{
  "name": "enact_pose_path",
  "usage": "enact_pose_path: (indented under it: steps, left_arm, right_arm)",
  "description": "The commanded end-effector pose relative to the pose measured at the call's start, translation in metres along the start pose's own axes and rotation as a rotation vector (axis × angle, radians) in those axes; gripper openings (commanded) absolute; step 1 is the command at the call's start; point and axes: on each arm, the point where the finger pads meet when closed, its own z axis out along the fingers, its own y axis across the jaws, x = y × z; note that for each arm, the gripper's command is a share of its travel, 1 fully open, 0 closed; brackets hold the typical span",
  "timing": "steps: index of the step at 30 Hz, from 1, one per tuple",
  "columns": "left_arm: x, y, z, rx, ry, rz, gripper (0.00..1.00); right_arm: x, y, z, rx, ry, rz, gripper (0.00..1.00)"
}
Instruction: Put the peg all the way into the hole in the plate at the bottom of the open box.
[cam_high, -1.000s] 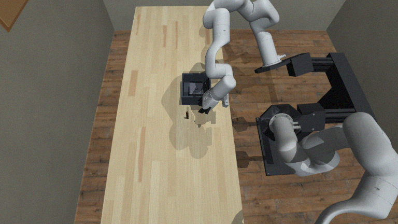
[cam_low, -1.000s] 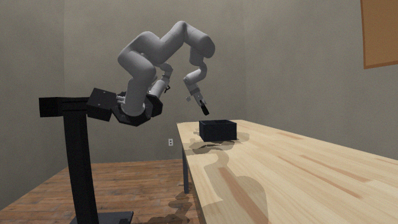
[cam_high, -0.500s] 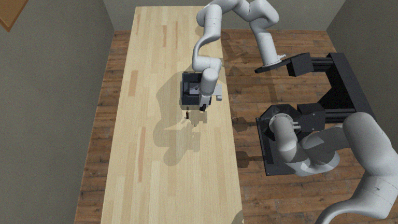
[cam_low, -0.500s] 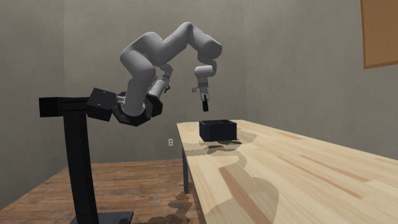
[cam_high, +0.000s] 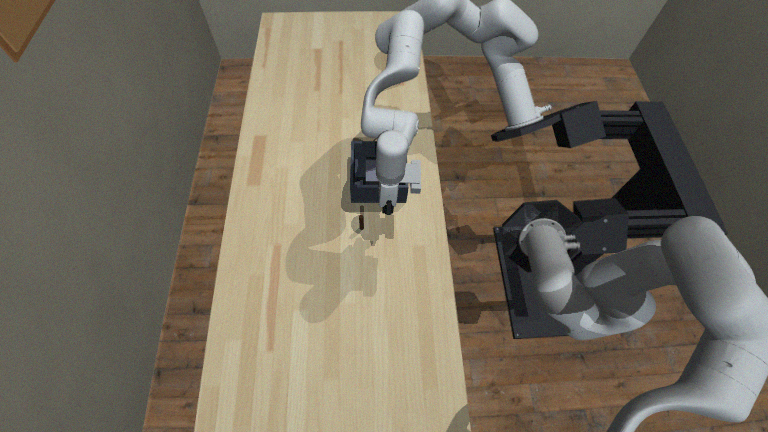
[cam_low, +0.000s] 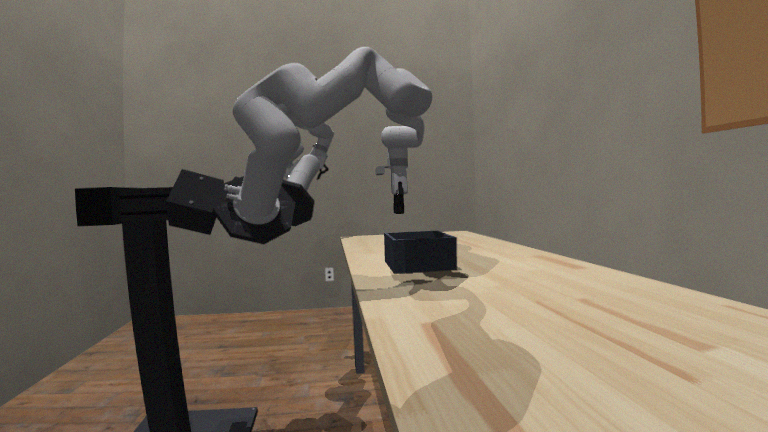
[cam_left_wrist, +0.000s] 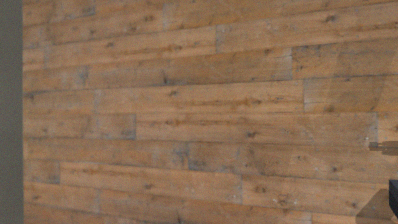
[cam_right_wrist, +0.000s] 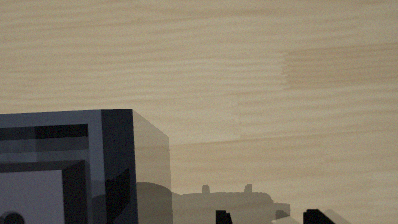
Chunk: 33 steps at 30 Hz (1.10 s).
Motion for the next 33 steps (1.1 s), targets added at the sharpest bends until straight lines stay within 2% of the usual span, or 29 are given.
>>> enact_pose_path:
  steps: [1, 3, 4, 29, 33]
  left_arm:
    - [0.001, 0.000, -0.001, -0.001, 0.003, -0.002, 1.00]
    - [0.001, 0.000, -0.001, -0.001, 0.003, -0.002, 1.00]
    - [0.001, 0.000, -0.001, -0.001, 0.003, -0.002, 1.00]
    - [0.001, 0.000, -0.001, -0.001, 0.003, -0.002, 1.00]
    - [0.001, 0.000, -0.001, -0.001, 0.003, -0.002, 1.00]
  right_arm:
    - [-0.063, 0.000, 0.025, -0.004, 0.000, 0.005, 0.44]
    - [-0.079, -0.002, 0.034, -0.003, -0.001, 0.005, 0.44]
    - [-0.080, -0.003, 0.034, -0.003, -0.001, 0.005, 0.44]
    - [-0.080, -0.003, 0.035, -0.003, -0.002, 0.005, 0.44]
    - [-0.081, -0.003, 0.040, -0.002, -0.002, 0.005, 0.44]
